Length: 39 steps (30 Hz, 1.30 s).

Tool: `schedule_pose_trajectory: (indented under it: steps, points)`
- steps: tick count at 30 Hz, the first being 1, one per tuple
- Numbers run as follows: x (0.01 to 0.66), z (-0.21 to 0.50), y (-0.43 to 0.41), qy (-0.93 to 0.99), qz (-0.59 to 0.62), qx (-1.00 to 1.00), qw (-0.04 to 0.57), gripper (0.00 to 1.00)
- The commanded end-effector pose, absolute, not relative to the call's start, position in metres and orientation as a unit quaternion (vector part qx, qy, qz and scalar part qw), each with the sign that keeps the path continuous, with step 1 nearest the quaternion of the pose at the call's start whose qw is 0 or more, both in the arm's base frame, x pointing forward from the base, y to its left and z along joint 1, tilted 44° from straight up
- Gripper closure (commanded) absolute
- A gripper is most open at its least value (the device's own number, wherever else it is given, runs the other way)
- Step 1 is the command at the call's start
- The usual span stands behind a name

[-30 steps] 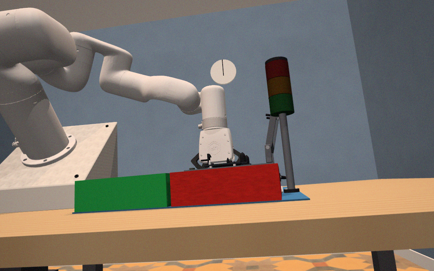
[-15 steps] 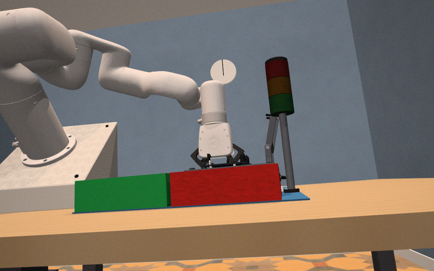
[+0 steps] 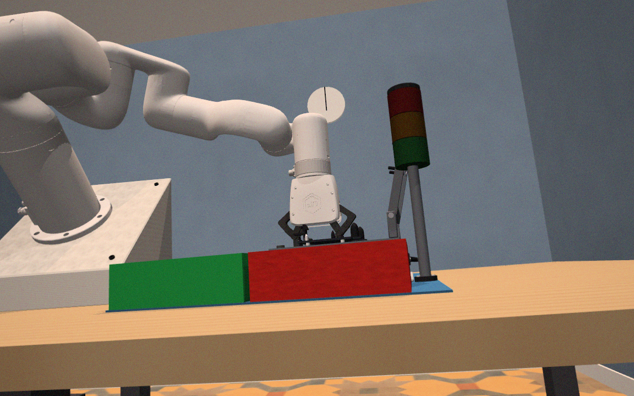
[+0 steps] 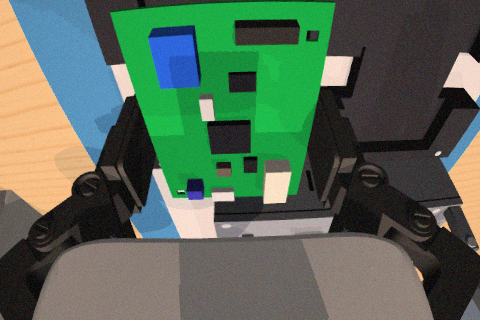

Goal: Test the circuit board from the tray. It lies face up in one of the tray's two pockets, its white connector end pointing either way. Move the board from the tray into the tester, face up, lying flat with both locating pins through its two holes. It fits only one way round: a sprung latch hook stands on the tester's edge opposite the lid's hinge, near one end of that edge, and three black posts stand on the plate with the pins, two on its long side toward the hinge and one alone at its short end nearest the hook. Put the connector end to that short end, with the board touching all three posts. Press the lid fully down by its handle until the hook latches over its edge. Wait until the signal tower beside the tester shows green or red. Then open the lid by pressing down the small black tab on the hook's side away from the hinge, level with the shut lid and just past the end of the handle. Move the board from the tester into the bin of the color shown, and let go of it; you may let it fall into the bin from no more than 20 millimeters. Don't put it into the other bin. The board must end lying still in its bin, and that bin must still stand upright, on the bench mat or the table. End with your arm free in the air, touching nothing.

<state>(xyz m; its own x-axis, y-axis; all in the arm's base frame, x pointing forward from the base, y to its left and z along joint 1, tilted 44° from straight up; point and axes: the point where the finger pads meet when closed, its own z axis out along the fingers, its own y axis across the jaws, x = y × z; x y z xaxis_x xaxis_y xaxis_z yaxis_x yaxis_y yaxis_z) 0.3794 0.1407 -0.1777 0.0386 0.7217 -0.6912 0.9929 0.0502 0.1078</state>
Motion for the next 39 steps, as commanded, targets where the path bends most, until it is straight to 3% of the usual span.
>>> schedule_pose_trajectory:
  steps: [1, 39]
  points:
    - [0.378, -0.163, 0.157, 0.658, -0.219, 0.652, 0.306, 0.21]
    - [0.373, -0.133, 0.186, 0.665, -0.222, 0.645, 0.304, 0.21]
